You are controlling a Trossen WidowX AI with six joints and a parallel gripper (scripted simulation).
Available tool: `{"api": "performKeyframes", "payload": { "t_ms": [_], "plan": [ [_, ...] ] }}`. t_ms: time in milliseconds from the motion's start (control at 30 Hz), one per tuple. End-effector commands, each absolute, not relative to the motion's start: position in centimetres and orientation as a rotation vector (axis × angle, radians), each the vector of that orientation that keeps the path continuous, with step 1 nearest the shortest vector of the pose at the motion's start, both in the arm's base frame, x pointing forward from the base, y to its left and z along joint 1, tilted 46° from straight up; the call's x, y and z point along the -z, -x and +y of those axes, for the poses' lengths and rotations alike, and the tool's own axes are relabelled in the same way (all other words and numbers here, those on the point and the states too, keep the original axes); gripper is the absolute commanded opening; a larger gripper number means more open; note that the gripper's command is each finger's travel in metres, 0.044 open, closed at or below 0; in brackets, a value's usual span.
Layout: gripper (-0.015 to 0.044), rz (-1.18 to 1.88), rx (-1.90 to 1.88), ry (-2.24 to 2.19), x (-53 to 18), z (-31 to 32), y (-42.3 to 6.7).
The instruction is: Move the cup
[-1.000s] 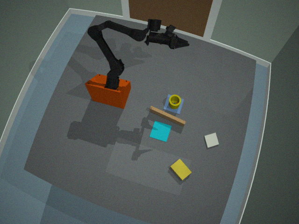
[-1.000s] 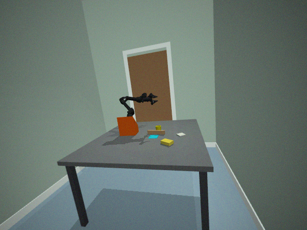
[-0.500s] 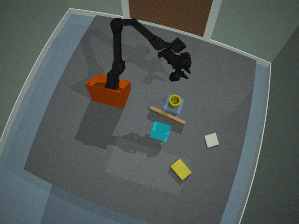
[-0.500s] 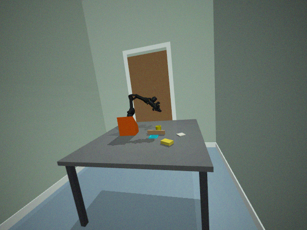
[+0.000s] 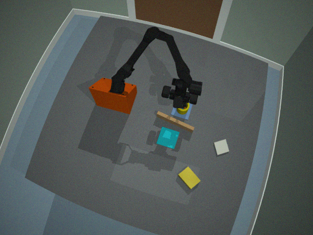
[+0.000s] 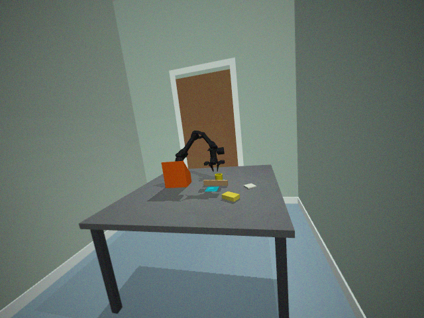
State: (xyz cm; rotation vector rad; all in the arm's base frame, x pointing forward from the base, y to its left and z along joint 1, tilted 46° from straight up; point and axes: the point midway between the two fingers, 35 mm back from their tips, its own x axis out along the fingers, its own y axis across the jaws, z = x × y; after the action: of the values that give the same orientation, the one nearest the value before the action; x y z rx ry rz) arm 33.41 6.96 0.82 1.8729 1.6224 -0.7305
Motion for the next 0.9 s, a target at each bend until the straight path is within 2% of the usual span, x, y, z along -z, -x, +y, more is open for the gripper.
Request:
{"api": "performKeyframes", "payload": {
  "t_ms": [0,867],
  "plan": [
    [0.0167,1.660,0.793,-1.935,-0.5,7.1,-33.2],
    [0.0167,1.659,0.794,-1.933,1.8,9.3,-33.5]
  ]
}}
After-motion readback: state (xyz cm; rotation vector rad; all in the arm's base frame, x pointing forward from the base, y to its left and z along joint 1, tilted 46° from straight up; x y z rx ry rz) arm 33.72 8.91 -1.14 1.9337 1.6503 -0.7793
